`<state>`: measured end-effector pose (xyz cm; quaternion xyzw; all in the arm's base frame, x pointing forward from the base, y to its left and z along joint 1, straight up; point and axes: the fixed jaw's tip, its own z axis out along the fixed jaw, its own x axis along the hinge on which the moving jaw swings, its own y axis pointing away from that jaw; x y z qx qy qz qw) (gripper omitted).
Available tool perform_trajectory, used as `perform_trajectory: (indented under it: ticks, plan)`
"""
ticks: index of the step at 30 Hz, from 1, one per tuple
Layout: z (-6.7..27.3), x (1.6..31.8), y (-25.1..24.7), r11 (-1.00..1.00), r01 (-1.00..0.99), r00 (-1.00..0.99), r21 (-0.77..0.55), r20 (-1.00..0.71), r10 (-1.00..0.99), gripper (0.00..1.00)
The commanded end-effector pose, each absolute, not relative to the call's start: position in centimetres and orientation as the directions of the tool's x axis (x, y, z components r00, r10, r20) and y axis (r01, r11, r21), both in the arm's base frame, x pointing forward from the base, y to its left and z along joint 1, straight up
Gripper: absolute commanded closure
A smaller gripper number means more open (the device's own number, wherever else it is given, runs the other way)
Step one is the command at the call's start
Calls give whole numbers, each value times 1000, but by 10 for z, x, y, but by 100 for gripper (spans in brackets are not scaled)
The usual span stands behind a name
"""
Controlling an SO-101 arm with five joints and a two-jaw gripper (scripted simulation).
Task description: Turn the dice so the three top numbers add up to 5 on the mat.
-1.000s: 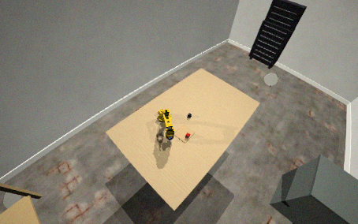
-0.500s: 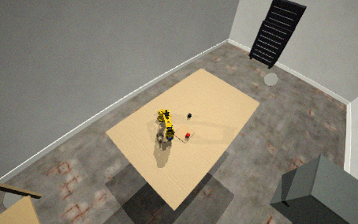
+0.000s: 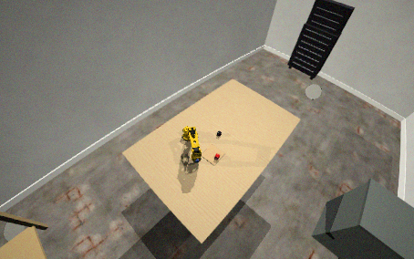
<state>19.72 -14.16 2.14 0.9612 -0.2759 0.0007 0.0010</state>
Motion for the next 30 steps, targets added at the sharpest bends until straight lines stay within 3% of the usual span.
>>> perform_trajectory:
  ticks: [1, 22, 30]
  plan:
    - [27, 200, -146, -846, -532, 846, 1, 38, -532, 100]
    - [21, 200, -146, -846, -532, 846, 1, 38, -532, 100]
    - [21, 200, -146, -846, -532, 846, 1, 38, -532, 86]
